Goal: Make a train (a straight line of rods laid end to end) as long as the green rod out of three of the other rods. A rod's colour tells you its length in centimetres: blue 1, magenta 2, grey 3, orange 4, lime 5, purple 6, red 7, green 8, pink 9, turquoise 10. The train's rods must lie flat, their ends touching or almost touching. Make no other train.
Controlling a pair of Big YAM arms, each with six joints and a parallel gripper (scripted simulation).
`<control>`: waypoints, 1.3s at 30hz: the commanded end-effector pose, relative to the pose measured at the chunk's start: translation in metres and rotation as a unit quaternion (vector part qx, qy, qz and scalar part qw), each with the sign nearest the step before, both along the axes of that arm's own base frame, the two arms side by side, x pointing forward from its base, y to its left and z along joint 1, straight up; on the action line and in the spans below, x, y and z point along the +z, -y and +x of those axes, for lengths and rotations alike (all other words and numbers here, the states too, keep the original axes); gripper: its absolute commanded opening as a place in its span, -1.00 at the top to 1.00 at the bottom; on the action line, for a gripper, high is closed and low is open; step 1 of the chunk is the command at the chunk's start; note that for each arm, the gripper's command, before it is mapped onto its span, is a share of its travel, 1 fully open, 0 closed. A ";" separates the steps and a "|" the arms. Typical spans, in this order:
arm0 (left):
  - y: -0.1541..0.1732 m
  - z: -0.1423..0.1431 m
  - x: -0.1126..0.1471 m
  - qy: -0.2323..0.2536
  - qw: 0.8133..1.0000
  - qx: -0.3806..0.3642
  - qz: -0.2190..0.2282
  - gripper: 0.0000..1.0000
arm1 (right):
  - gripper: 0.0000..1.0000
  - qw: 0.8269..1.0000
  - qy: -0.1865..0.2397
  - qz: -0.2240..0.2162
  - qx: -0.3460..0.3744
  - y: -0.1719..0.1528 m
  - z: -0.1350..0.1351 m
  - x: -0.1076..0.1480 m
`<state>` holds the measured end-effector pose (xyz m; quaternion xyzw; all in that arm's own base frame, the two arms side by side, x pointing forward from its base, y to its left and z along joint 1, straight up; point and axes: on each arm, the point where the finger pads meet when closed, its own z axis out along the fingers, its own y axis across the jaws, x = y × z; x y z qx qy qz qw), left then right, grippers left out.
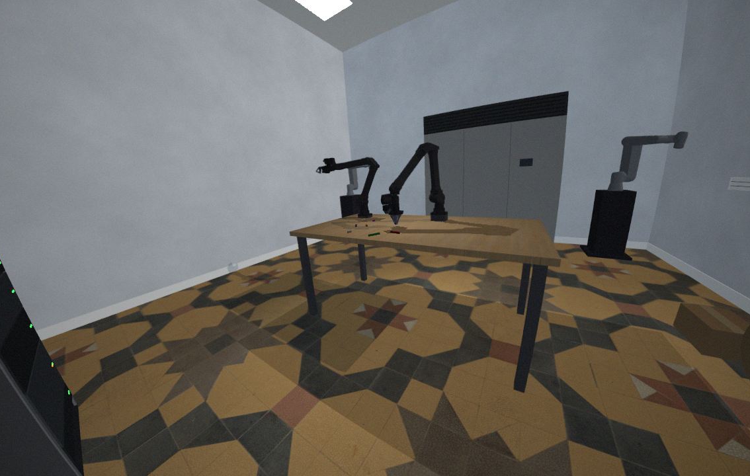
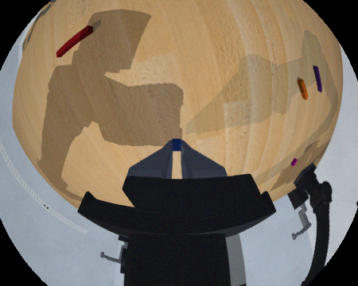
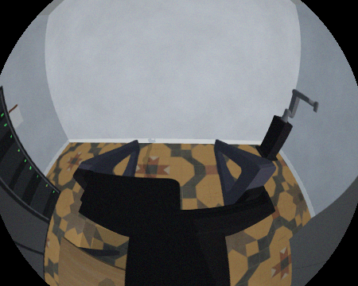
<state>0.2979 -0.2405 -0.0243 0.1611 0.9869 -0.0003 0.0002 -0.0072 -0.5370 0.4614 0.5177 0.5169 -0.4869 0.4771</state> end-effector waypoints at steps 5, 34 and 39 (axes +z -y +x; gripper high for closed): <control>0.007 0.001 -0.008 0.003 1.000 -0.001 -0.002 0.91 | -1.00 0.999 0.004 -0.035 -0.006 0.008 -0.006 0.039; 0.006 0.000 -0.014 0.004 1.000 -0.001 -0.003 0.91 | -1.00 0.999 0.004 -0.035 -0.006 0.008 -0.006 0.039; 0.006 0.000 -0.014 0.004 1.000 -0.001 -0.003 0.91 | -1.00 0.999 0.004 -0.035 -0.006 0.008 -0.006 0.039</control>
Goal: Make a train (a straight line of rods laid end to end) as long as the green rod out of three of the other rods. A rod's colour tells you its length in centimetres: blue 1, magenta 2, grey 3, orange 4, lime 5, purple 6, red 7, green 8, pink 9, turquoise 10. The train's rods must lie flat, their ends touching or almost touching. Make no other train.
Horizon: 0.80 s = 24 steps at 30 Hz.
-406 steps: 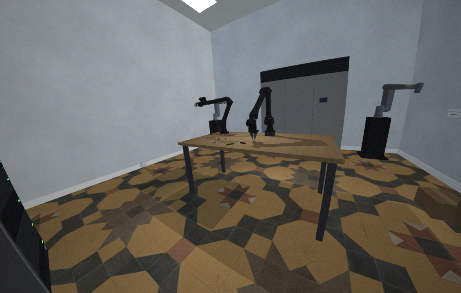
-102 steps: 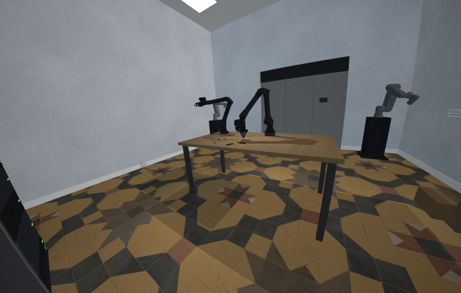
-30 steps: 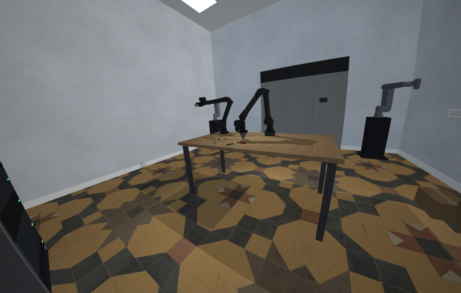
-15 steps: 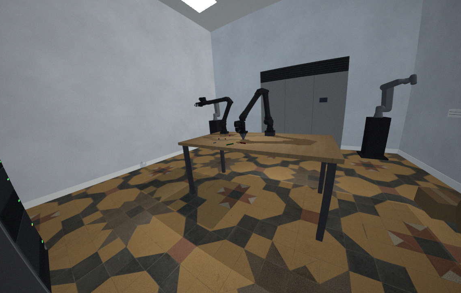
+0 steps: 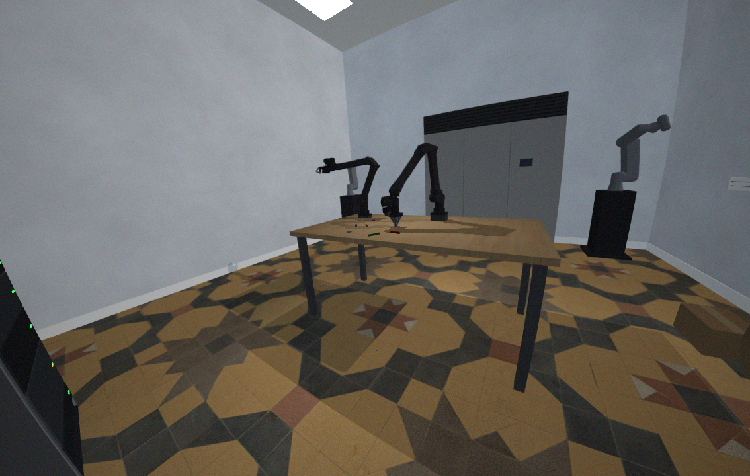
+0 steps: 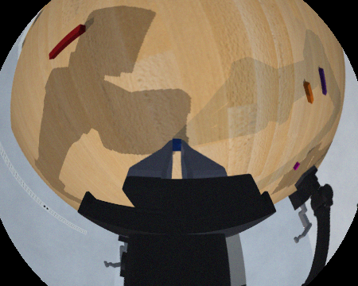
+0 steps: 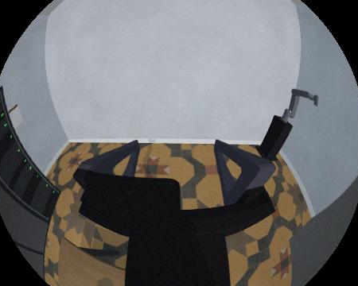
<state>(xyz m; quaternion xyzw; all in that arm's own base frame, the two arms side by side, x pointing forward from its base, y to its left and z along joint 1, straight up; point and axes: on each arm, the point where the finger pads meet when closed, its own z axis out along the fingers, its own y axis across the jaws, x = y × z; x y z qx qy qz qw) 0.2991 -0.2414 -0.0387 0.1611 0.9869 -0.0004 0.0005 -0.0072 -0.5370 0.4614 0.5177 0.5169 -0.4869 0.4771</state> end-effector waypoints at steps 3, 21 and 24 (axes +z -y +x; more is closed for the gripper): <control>0.005 -0.001 0.000 0.004 1.000 -0.001 -0.003 0.91 | -1.00 0.999 0.004 -0.035 -0.006 0.008 -0.006 0.039; 0.005 -0.001 0.000 0.004 1.000 -0.001 -0.003 0.84 | -1.00 0.999 0.004 -0.035 -0.006 0.008 -0.006 0.039; 0.005 -0.001 0.000 0.004 1.000 -0.001 -0.003 0.76 | -1.00 0.999 0.004 -0.035 -0.006 0.008 -0.006 0.039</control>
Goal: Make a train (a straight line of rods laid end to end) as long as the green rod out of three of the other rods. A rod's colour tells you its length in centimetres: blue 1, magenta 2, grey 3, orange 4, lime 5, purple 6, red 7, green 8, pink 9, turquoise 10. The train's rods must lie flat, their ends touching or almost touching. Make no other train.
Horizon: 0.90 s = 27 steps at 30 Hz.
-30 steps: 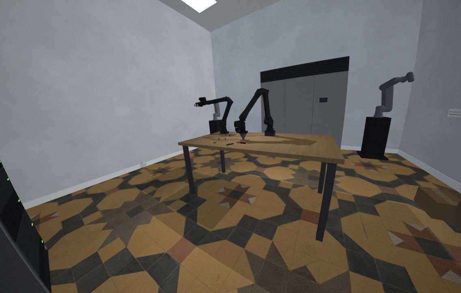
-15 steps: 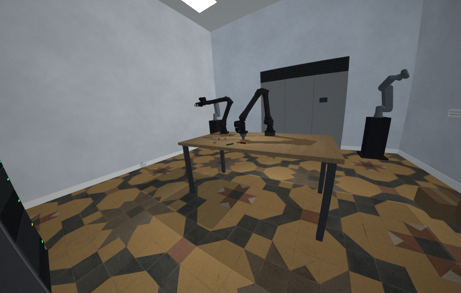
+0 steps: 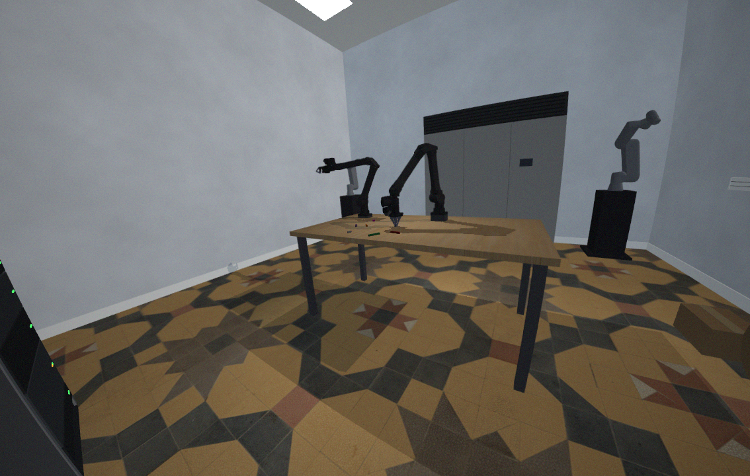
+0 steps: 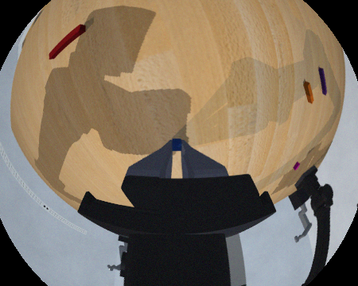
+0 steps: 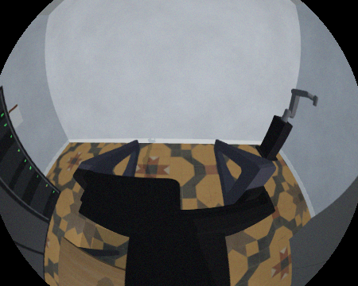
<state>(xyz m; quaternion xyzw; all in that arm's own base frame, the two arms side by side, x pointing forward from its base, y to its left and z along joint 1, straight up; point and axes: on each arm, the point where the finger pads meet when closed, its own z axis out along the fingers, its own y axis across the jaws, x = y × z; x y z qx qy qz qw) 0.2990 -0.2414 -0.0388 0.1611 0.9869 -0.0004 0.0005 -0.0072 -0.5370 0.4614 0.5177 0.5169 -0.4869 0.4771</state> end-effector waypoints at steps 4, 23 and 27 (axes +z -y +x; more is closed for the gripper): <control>0.005 -0.001 0.000 0.004 1.000 -0.001 -0.003 0.61 | -1.00 0.999 0.004 -0.035 -0.006 0.008 -0.006 0.039; 0.012 0.007 0.019 0.014 1.000 -0.001 -0.011 0.53 | -1.00 0.999 0.004 -0.035 -0.006 0.008 -0.006 0.039; 0.018 0.014 0.037 0.021 1.000 -0.001 -0.017 0.53 | -1.00 0.999 0.004 -0.035 -0.006 0.008 -0.006 0.039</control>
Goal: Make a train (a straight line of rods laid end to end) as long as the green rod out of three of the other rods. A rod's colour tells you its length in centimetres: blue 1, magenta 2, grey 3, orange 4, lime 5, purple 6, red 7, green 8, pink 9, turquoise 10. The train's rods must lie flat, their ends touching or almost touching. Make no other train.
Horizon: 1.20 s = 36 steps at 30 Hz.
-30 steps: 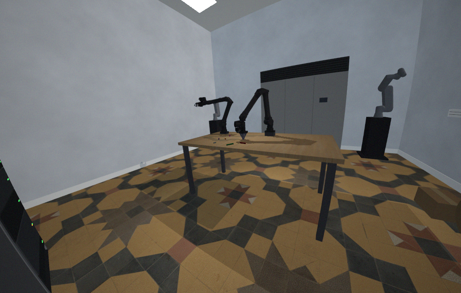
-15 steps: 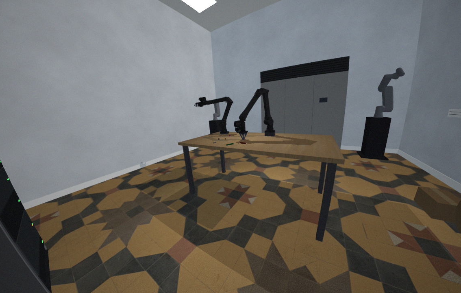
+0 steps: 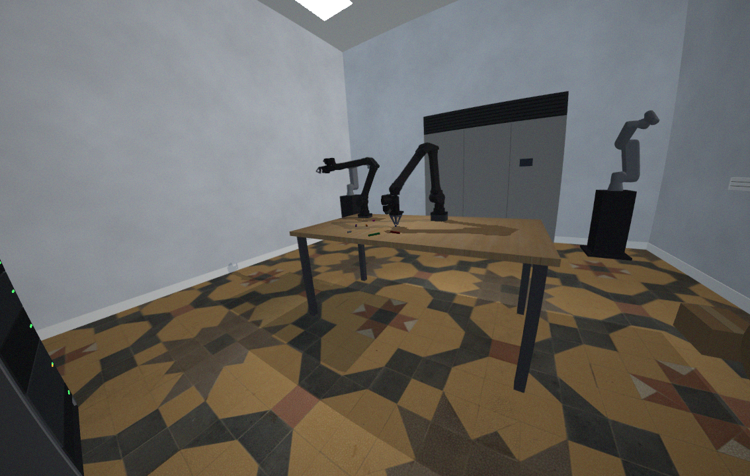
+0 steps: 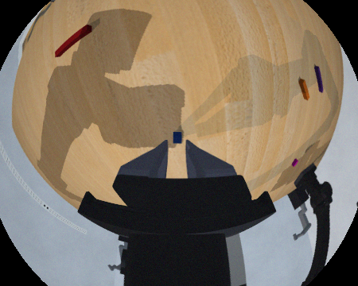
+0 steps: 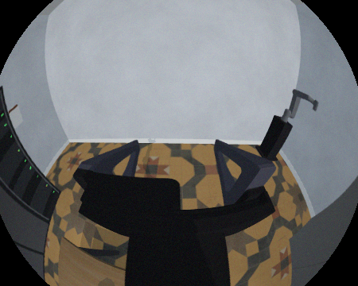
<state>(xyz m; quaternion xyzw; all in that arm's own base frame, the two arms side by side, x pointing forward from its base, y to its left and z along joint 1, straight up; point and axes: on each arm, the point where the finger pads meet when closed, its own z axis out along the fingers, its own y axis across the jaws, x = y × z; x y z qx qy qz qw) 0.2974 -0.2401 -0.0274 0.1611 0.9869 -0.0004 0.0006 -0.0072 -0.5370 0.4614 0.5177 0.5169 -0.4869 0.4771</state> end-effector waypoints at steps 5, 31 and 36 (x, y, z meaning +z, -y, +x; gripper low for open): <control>0.020 0.016 0.041 0.022 1.000 -0.001 -0.018 0.53 | -1.00 0.999 0.004 -0.035 -0.006 0.008 -0.006 0.039; 0.005 -0.002 0.078 0.000 1.000 -0.001 0.000 -1.00 | -1.00 0.999 0.004 -0.035 -0.006 0.008 -0.006 0.039; 0.005 -0.002 0.078 0.000 1.000 -0.001 0.000 -1.00 | -1.00 0.999 0.004 -0.035 -0.006 0.008 -0.006 0.039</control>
